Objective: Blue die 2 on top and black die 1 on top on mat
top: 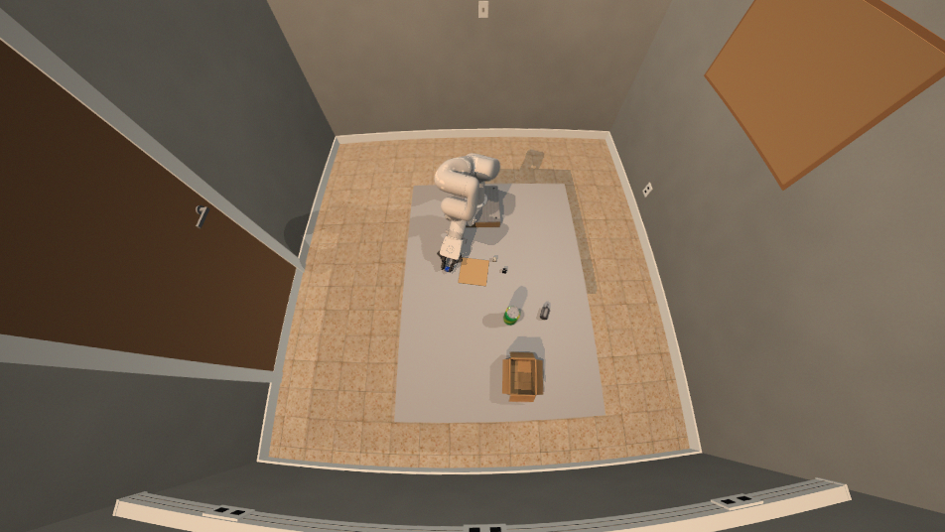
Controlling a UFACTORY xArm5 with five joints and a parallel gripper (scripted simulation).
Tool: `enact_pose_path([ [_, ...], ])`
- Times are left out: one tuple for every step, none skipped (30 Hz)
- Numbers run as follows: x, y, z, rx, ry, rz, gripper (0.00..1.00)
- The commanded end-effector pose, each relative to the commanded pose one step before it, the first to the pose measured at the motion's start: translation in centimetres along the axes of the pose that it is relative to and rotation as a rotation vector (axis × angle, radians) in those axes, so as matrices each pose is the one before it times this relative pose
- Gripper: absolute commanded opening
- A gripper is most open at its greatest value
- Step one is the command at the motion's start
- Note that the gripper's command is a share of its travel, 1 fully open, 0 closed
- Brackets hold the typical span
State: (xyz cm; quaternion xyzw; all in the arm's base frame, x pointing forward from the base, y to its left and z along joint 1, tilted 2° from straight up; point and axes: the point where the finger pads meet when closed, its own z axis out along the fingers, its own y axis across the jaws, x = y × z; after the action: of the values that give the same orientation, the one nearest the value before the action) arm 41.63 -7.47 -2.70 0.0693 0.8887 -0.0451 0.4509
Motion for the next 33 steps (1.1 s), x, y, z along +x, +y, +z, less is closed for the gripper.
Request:
enact_pose_path([
  [-0.087,0.012,-1.184,-0.00023,-0.00206,0.0,0.36],
  [0.0,0.004,-0.388,-0.00008,0.0,0.0,0.36],
  [0.0,0.004,-0.389,-0.00008,0.0,0.0,0.36],
  [0.0,0.004,-0.38,-0.00008,0.0,0.0,0.36],
  [0.0,0.004,-0.36,-0.00008,0.0,0.0,0.36],
  [0.0,0.004,-0.33,-0.00007,0.0,0.0,0.36],
  [0.0,0.003,-0.292,-0.00007,0.0,0.0,0.36],
  [0.0,0.003,-0.247,-0.00006,0.0,0.0,0.36],
  [0.0,0.002,-0.198,-0.00005,0.0,0.0,0.36],
  [0.0,0.002,-0.147,-0.00003,0.0,0.0,0.36],
  [0.0,0.001,-0.099,-0.00002,0.0,0.0,0.36],
  [0.0,0.001,-0.056,-0.00001,0.0,0.0,0.36],
  [0.0,0.0,-0.022,-0.00001,0.0,0.0,0.36],
  [0.0,0.0,0.0,0.0,0.0,0.0,0.36],
  [0.0,0.0,0.0,0.0,0.0,0.0,0.36],
  [0.0,0.0,-0.003,0.0,0.0,0.0,0.36],
  [-0.004,0.0,-0.003,0.0,0.0,0.0,0.36],
  [-0.025,0.0,-0.017,-0.00001,0.0,0.0,0.36],
  [-0.061,0.0,-0.042,-0.00004,0.0,0.0,0.36],
  [-0.107,0.001,-0.075,-0.00007,0.0,0.0,0.36],
  [-0.158,0.001,-0.112,-0.0001,0.0,0.0,0.36],
  [-0.212,0.002,-0.147,-0.00013,0.0,0.0,0.36],
  [-0.261,0.002,-0.184,-0.00016,0.0,0.0,0.36],
  [-0.305,0.003,-0.214,-0.00018,0.0,0.0,0.36],
  [-0.341,0.003,-0.238,-0.00021,0.0,0.0,0.36],
  [-0.366,0.003,-0.256,-0.00022,0.0,0.0,0.36],
  [-0.381,0.003,-0.266,-0.00023,0.0,0.0,0.36],
  [-0.384,0.003,-0.269,-0.00023,0.0,0.0,0.36],
  [-0.377,0.003,-0.264,-0.00023,0.0,0.0,0.36],
  [-0.36,0.003,-0.252,-0.00022,0.0,0.0,0.36],
  [0.0,0.0,0.0,0.0,0.0,0.0,0.36],
  [0.0,0.0,0.0,0.0,0.0,0.0,0.36],
  [-0.335,0.003,-0.234,-0.0002,0.0,0.0,0.36],
])
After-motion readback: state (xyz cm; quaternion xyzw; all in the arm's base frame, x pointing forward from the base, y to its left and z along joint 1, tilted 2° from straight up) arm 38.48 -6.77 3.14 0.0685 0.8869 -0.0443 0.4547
